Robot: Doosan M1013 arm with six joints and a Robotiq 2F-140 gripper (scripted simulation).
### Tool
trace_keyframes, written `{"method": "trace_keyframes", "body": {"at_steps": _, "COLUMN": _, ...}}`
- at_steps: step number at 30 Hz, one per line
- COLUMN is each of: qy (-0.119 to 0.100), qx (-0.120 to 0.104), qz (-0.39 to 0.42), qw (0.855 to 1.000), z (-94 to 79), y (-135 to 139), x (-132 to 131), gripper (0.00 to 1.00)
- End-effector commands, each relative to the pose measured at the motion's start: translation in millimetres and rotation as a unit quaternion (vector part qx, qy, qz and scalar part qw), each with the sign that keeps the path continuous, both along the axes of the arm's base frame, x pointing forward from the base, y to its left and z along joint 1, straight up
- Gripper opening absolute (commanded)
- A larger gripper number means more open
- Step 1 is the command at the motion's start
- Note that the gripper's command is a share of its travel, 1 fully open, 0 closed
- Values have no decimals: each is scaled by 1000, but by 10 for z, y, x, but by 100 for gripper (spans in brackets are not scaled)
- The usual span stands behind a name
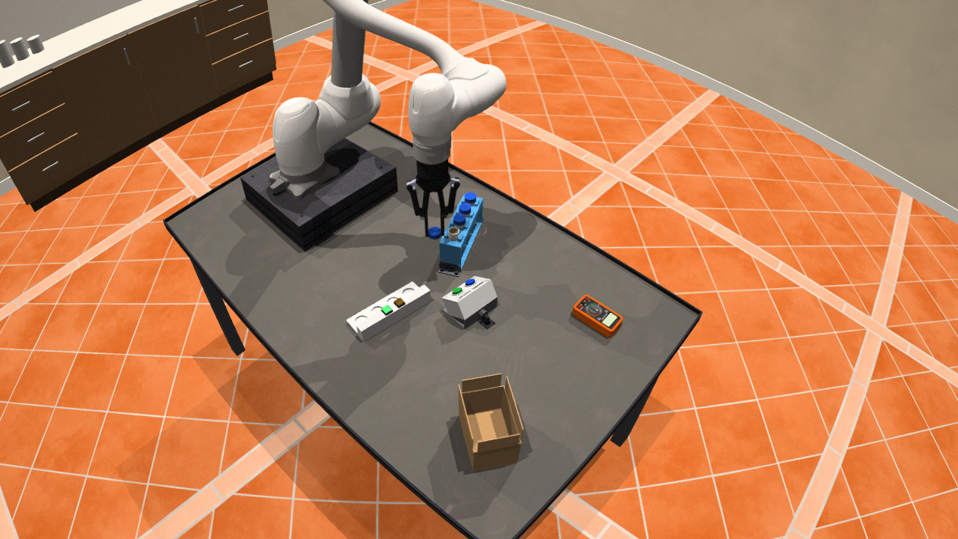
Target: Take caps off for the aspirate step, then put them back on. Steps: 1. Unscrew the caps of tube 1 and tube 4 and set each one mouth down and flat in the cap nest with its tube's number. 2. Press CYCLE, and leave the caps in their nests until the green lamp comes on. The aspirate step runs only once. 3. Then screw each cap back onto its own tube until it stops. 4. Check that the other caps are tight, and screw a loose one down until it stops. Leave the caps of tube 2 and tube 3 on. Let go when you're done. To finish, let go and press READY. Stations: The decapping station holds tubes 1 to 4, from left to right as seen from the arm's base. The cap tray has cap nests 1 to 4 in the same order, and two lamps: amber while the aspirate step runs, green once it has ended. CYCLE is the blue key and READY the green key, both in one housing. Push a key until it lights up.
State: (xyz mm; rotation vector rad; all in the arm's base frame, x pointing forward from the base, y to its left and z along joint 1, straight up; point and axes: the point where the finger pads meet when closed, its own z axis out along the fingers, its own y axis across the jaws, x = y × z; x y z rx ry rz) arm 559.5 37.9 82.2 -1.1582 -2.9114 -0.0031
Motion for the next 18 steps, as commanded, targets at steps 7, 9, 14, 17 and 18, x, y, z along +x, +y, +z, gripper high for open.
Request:
{"method": "trace_keyframes", "body": {"at_steps": 7, "qy": -1, "qx": 0, "qz": 0, "qw": 1000, "z": 8, "y": 580, "x": 62, "gripper": 30}}
{"method": "trace_keyframes", "body": {"at_steps": 9, "qy": -1, "qx": 0, "qz": 0, "qw": 1000, "z": 9, "y": 664, "x": 69, "gripper": 30}}
{"method": "trace_keyframes", "body": {"at_steps": 14, "qy": -1, "qx": 0, "qz": 0, "qw": 1000, "z": -21, "y": 664, "x": 69, "gripper": 30}}
{"method": "trace_keyframes", "body": {"at_steps": 17, "qy": -1, "qx": 0, "qz": 0, "qw": 1000, "z": -111, "y": 665, "x": 68, "gripper": 30}}
{"method": "trace_keyframes", "body": {"at_steps": 18, "qy": -1, "qx": 0, "qz": 0, "qw": 1000, "z": -141, "y": 665, "x": 68, "gripper": 30}}
